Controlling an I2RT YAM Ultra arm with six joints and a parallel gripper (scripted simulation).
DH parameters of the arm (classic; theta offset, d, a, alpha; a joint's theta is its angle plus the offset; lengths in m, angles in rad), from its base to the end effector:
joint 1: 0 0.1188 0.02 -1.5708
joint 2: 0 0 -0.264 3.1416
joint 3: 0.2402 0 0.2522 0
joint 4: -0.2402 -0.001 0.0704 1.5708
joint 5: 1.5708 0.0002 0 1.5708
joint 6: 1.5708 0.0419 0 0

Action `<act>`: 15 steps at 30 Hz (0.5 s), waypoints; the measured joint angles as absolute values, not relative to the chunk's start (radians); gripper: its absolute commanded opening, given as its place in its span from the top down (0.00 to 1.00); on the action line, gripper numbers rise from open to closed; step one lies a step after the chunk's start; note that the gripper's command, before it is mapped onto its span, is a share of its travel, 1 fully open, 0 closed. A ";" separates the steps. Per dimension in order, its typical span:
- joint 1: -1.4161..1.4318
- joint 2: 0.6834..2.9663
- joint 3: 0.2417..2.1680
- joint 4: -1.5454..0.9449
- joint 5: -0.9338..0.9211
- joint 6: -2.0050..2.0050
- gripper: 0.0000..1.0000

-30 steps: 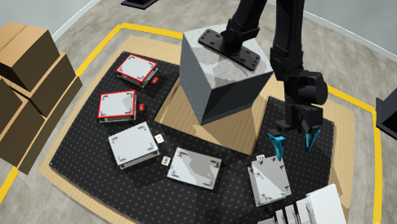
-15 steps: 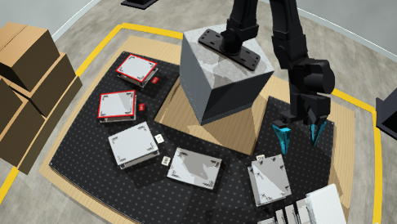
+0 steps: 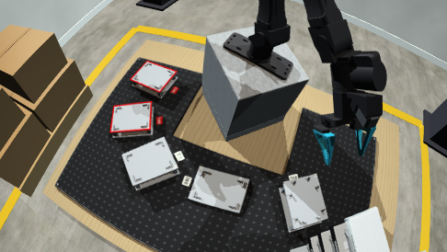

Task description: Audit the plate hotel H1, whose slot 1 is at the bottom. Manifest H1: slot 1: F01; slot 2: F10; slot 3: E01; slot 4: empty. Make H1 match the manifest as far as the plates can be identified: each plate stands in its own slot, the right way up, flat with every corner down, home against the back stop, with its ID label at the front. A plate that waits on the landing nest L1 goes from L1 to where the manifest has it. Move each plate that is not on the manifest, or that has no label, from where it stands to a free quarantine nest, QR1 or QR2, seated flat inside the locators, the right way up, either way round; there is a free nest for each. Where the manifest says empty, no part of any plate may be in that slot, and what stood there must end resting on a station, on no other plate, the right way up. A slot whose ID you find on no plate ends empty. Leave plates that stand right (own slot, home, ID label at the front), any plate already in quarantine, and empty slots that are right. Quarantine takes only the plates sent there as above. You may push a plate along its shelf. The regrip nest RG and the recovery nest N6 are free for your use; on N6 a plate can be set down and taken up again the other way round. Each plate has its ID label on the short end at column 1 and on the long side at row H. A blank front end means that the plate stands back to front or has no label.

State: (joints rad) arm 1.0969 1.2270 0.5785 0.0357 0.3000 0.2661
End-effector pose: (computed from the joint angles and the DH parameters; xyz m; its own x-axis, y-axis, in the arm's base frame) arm 0.1255 0.2197 0.2035 -0.4478 -0.3225 -0.8339 -0.6447 0.7628 0.0511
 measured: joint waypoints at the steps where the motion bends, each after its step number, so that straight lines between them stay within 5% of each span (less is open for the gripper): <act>1: 1.097 1.220 0.584 0.018 0.300 0.266 0.00; 15: 1.106 1.122 0.706 -0.192 0.307 0.271 0.00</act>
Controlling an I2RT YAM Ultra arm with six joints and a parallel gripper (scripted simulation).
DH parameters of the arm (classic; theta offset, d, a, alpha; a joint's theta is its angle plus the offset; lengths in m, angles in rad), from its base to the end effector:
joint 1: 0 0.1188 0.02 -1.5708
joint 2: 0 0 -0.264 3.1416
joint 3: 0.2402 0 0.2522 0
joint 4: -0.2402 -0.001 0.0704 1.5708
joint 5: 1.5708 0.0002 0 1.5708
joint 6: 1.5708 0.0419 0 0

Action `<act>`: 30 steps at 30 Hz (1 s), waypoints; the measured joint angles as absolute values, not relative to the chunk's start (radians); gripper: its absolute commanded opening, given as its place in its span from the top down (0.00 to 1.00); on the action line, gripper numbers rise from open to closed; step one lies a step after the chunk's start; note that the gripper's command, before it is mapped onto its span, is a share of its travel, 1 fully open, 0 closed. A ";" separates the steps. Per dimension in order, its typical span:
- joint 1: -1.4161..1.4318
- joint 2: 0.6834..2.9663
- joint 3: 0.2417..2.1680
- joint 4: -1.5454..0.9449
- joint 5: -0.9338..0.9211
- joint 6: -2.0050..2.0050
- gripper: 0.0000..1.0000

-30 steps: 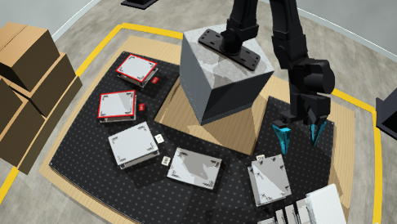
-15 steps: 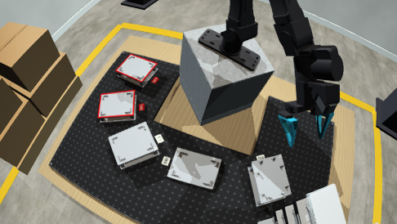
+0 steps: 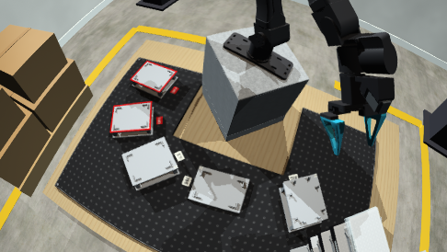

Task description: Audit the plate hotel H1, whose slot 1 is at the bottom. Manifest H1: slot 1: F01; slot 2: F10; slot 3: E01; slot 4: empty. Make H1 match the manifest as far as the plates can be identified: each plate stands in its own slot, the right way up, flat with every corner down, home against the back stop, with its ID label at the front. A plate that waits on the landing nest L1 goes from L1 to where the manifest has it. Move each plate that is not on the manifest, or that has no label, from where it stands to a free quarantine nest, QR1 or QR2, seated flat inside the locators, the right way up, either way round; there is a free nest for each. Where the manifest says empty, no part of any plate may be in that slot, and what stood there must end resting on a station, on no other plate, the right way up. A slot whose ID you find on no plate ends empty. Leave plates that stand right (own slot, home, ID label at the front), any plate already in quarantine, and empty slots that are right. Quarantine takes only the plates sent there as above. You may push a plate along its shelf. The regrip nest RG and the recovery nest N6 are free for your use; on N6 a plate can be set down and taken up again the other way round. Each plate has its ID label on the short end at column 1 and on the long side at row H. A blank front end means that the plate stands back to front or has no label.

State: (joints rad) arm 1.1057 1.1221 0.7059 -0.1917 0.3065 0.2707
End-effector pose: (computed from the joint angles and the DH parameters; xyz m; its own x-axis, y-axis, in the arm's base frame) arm 0.1200 0.2131 0.2493 -0.4450 -0.3183 -0.8370 -0.6455 0.7618 0.0535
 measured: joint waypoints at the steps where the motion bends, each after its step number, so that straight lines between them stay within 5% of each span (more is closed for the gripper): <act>1: 1.106 1.121 0.709 -0.196 0.307 0.271 0.00; 30: 1.086 1.259 0.608 -0.002 0.290 0.262 0.00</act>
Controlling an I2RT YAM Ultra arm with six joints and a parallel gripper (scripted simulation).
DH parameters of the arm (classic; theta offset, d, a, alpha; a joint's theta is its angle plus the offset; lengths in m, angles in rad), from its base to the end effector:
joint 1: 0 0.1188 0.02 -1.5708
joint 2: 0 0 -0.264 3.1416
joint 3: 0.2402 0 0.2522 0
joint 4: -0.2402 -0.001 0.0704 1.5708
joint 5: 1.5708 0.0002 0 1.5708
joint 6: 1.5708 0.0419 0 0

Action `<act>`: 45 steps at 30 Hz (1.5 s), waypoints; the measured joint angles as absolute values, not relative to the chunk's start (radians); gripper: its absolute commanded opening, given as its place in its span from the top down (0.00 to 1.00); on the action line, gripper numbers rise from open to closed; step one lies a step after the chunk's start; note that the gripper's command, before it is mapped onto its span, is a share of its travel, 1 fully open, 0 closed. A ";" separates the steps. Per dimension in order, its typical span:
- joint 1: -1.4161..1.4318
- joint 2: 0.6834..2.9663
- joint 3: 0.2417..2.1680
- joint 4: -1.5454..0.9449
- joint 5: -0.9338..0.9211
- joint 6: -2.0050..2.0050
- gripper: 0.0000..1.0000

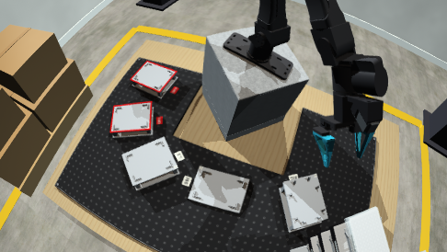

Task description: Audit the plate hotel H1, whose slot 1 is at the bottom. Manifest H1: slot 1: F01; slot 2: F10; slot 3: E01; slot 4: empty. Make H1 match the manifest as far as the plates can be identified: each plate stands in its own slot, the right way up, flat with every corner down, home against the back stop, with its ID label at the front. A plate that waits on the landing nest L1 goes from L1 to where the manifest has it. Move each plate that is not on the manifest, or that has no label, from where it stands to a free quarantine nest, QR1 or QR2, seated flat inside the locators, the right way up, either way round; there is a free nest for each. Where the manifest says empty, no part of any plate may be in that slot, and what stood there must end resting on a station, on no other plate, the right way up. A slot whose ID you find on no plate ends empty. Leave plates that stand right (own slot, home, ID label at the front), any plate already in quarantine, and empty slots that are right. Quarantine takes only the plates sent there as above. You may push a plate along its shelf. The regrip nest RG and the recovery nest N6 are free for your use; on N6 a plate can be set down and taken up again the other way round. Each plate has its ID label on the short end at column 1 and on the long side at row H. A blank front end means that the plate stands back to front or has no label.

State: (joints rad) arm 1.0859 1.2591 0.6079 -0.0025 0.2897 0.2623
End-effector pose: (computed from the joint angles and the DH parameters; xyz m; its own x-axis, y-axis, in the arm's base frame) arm 0.1299 0.2230 0.2019 -0.4662 -0.3518 -0.8117 -0.6433 0.7647 0.0381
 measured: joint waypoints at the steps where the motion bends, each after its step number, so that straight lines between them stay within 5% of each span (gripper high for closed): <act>1: 1.084 1.264 0.612 -0.001 0.288 0.261 0.00; 45: 1.014 1.448 0.788 0.027 0.231 0.218 0.00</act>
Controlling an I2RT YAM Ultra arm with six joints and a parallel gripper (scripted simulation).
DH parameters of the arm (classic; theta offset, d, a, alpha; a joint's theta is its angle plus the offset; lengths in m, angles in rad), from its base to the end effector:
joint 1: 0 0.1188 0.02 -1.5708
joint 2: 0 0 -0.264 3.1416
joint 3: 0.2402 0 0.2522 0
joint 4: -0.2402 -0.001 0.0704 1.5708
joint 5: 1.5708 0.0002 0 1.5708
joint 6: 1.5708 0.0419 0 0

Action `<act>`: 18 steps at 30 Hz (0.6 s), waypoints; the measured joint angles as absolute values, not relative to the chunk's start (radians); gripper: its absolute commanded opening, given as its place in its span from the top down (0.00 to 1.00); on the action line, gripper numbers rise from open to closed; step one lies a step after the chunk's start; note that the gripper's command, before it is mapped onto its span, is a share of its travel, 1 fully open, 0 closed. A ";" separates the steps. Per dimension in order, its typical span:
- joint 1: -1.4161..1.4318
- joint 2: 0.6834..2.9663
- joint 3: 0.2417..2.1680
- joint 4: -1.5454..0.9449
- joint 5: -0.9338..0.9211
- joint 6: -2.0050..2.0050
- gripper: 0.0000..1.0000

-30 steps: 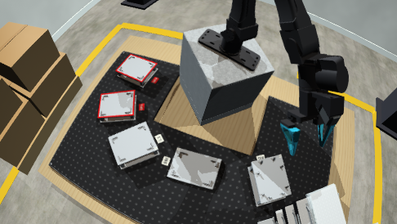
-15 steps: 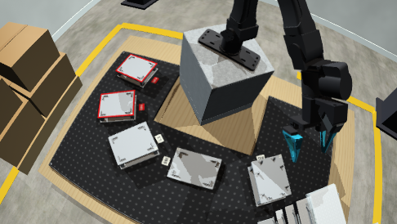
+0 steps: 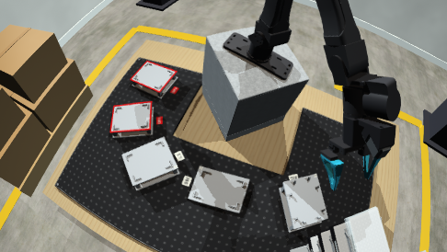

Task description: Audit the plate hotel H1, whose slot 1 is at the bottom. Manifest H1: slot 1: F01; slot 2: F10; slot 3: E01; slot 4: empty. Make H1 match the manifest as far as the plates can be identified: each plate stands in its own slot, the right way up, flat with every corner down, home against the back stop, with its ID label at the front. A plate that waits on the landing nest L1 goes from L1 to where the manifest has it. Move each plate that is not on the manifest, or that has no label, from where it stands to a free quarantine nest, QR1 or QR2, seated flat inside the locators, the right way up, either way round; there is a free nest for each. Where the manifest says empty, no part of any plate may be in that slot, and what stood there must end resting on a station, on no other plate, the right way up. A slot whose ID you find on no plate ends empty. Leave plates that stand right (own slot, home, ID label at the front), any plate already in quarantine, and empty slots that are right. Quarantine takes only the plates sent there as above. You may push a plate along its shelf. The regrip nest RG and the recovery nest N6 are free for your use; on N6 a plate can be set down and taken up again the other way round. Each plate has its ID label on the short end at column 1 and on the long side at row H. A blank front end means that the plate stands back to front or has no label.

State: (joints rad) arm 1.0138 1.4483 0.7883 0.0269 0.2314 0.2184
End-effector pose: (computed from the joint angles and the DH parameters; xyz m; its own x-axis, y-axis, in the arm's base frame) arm 0.1699 0.2565 0.2121 -0.4632 -0.3448 -0.8164 -0.6434 0.7644 0.0422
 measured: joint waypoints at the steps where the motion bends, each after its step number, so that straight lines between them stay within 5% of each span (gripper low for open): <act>1: 1.012 1.453 0.794 0.027 0.230 0.218 0.00; 18: 0.991 1.521 0.869 0.022 0.213 0.205 0.00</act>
